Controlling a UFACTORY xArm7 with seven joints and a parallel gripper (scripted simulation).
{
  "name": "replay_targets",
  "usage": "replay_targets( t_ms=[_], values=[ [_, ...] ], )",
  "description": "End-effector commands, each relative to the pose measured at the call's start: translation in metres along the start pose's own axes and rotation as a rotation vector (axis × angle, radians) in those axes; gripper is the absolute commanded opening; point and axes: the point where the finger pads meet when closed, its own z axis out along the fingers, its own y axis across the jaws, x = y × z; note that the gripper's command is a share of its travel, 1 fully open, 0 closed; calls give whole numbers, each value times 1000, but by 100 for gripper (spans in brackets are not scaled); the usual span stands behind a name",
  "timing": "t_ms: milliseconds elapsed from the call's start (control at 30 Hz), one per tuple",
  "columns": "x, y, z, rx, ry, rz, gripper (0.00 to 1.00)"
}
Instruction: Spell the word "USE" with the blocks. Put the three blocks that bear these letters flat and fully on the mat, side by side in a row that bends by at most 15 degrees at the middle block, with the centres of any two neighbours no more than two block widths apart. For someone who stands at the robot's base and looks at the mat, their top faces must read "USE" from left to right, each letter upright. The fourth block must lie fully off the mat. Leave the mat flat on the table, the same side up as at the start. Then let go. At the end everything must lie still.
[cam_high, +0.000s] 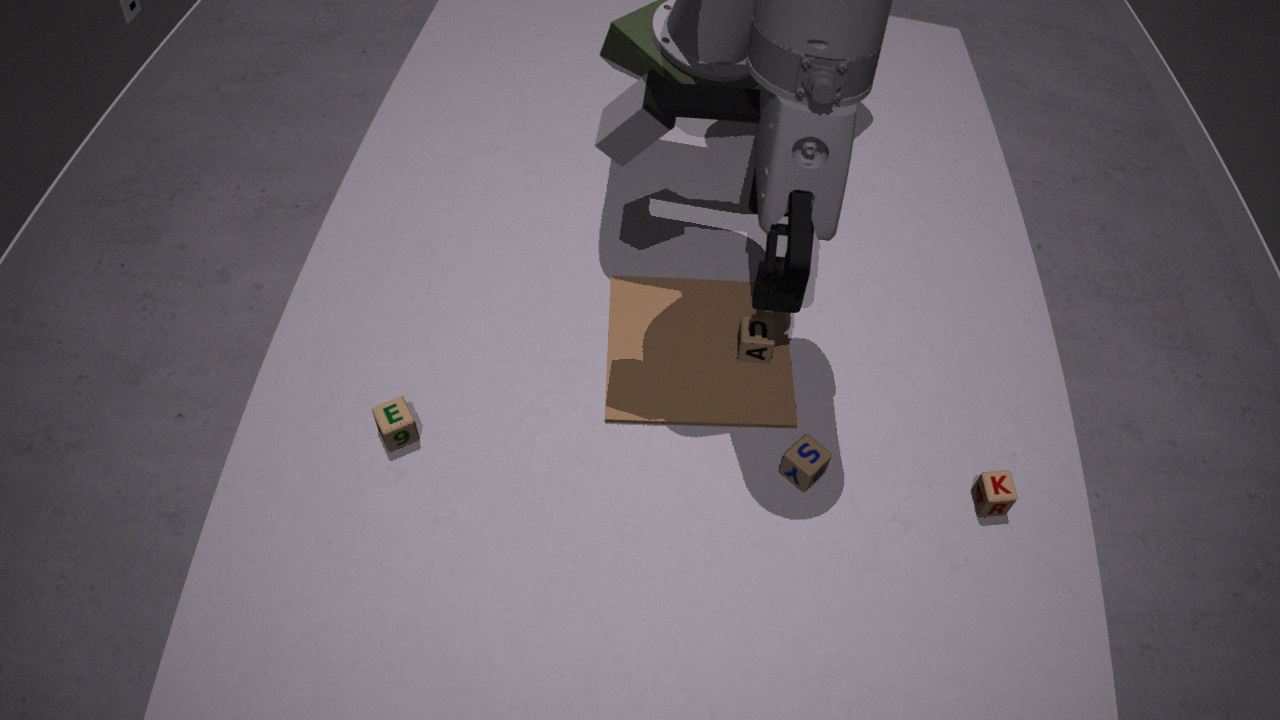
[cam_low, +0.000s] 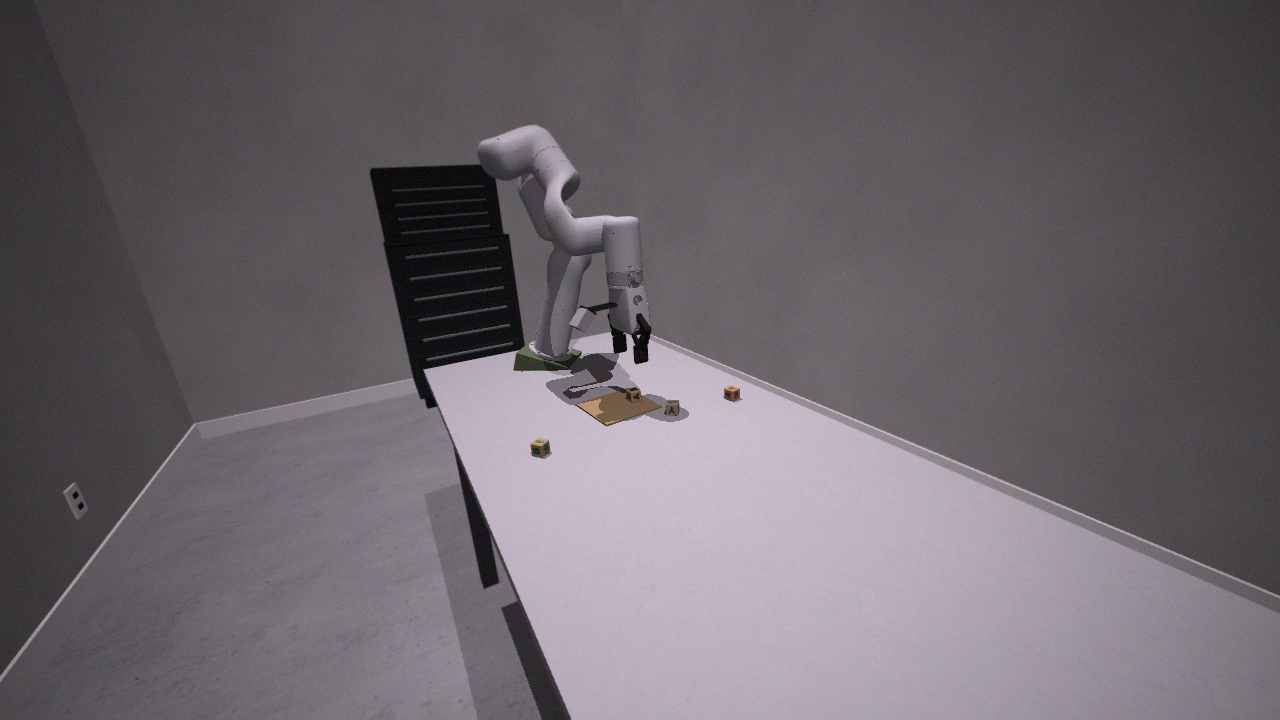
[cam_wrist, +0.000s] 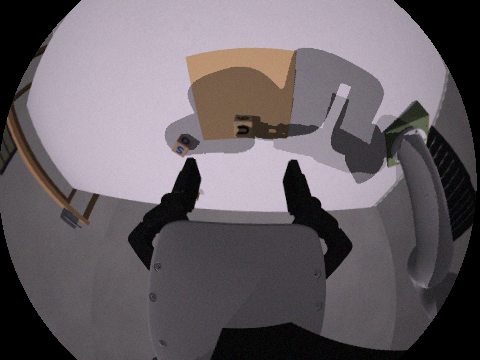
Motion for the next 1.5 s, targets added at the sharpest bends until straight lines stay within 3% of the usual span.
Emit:
replay_targets(
  t_ms=[0,600,1467],
  values=[
    [0,-1,-1,3,0,2,100],
    [1,-16,-5,2,9,351,100],
    [-4,-47,-7,8,17,1033,100]
  ],
)
